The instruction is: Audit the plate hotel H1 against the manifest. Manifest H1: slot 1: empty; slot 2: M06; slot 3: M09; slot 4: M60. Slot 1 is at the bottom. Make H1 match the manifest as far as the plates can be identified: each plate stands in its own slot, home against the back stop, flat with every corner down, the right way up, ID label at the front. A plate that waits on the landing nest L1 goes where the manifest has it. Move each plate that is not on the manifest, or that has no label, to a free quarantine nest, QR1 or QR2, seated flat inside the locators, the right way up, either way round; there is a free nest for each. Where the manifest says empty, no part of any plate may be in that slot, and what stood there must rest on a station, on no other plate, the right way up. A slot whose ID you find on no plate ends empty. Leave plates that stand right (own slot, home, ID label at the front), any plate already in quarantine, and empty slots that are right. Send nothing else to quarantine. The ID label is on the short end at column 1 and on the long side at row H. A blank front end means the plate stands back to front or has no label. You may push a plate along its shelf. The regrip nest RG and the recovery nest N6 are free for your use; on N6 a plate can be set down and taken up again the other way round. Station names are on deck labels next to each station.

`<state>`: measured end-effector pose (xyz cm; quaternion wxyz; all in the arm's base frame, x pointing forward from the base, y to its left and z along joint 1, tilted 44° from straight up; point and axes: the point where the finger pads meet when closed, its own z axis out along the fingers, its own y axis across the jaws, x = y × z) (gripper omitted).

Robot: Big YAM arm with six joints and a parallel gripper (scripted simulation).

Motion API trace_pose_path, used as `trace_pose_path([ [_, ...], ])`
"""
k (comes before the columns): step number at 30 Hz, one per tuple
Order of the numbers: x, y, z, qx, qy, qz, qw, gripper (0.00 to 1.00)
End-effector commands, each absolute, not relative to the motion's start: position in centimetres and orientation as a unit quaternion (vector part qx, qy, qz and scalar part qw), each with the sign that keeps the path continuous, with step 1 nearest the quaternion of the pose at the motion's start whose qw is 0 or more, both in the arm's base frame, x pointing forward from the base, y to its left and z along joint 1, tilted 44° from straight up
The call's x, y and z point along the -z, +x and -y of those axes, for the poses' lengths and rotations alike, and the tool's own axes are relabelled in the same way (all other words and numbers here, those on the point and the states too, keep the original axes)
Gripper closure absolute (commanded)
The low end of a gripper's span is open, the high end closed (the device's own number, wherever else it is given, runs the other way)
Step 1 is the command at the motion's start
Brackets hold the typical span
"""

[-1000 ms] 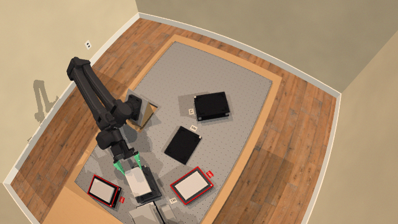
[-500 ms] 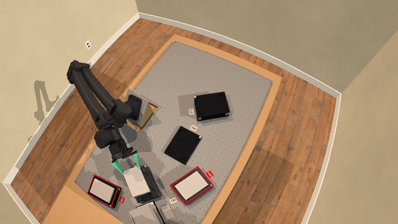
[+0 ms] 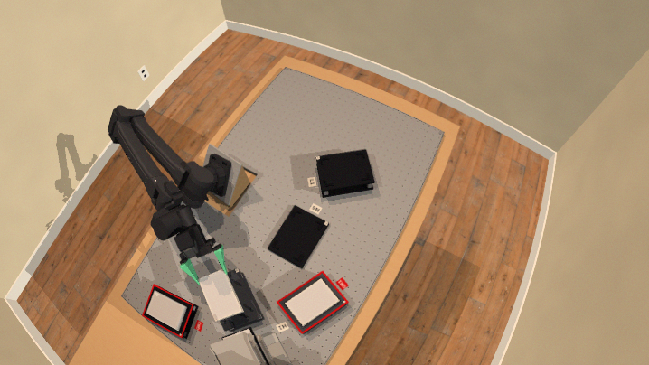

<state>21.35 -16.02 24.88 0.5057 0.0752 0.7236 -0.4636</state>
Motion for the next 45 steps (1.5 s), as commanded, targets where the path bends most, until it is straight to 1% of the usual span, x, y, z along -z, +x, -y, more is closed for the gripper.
trace_pose_path([
  [1,-27.3,21.5,15.3,0.458,0.077,-0.711,0.528,0.14],
  [2,-25.8,21.6,15.3,0.457,0.073,-0.718,0.519,0.14],
  [5,-28.5,21.4,15.0,0.458,0.081,-0.706,0.534,0.14],
  [9,-27.6,21.5,14.8,0.457,0.078,-0.712,0.527,0.14],
  [14,-29.0,21.4,14.4,0.457,0.083,-0.705,0.536,0.14],
  [18,-28.1,21.5,14.3,0.456,0.078,-0.713,0.527,0.14],
  [22,-29.5,21.5,14.1,0.456,0.083,-0.707,0.535,0.14],
  [25,-28.2,21.8,13.9,0.456,0.076,-0.717,0.522,0.14],
  [29,-29.7,21.8,13.6,0.455,0.081,-0.711,0.530,0.14],
  [35,-28.3,21.9,13.4,0.455,0.074,-0.721,0.518,0.14],
  [37,-29.9,21.8,13.2,0.454,0.080,-0.713,0.528,0.14],
  [41,-28.9,21.9,13.0,0.455,0.075,-0.720,0.519,0.14],
  [45,-30.4,21.9,12.7,0.454,0.080,-0.714,0.527,0.14],
])
